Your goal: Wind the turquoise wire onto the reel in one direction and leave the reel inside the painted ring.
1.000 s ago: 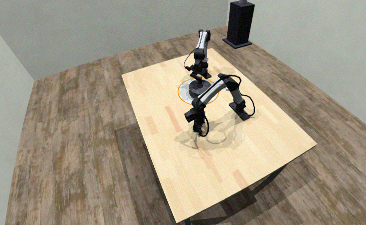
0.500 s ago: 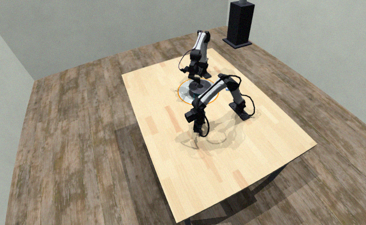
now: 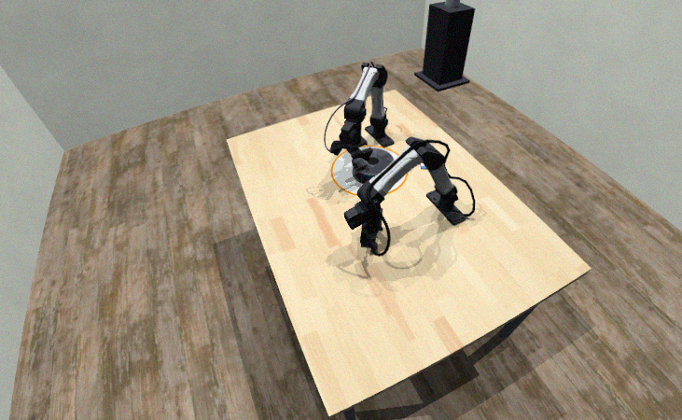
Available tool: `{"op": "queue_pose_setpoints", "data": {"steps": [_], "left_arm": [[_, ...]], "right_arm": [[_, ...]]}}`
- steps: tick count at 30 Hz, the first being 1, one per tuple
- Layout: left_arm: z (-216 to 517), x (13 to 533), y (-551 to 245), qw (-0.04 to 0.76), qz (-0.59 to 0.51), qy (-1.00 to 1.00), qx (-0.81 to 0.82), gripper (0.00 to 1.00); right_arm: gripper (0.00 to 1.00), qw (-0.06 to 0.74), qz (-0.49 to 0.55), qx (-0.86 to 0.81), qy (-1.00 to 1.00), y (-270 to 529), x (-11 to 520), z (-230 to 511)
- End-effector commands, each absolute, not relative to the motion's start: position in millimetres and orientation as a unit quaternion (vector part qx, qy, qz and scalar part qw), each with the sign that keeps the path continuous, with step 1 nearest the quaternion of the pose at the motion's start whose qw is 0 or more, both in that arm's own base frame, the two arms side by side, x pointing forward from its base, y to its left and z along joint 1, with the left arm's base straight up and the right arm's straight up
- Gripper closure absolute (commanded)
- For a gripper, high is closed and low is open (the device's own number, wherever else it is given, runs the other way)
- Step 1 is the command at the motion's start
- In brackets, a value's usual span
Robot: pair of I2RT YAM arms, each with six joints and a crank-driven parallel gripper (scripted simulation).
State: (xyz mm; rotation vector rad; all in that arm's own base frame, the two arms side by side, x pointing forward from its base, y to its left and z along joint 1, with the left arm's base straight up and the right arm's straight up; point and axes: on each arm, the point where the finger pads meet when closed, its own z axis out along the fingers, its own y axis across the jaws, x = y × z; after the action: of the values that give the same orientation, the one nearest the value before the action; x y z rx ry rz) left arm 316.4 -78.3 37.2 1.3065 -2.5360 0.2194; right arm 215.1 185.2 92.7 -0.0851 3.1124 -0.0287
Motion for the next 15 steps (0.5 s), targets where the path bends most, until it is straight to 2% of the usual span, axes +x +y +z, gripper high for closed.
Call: {"op": "queue_pose_setpoints", "data": {"steps": [1,7,15], "left_arm": [[44.2,320.3,-76.9,0.131,0.084,-0.877,0.455,1.0],[44.9,320.2,-76.9,0.131,0.084,-0.877,0.455,1.0],[45.5,320.0,-76.9,0.131,0.084,-0.877,0.455,1.0]], "right_arm": [[0.0,0.012,-0.003,-0.2,0.98,183.0,230.5,95.1],[0.0,0.004,-0.001,-0.366,0.93,183.9,230.2,95.0],[0.0,0.0,0.0,-0.402,0.916,183.4,230.3,94.8]]}}
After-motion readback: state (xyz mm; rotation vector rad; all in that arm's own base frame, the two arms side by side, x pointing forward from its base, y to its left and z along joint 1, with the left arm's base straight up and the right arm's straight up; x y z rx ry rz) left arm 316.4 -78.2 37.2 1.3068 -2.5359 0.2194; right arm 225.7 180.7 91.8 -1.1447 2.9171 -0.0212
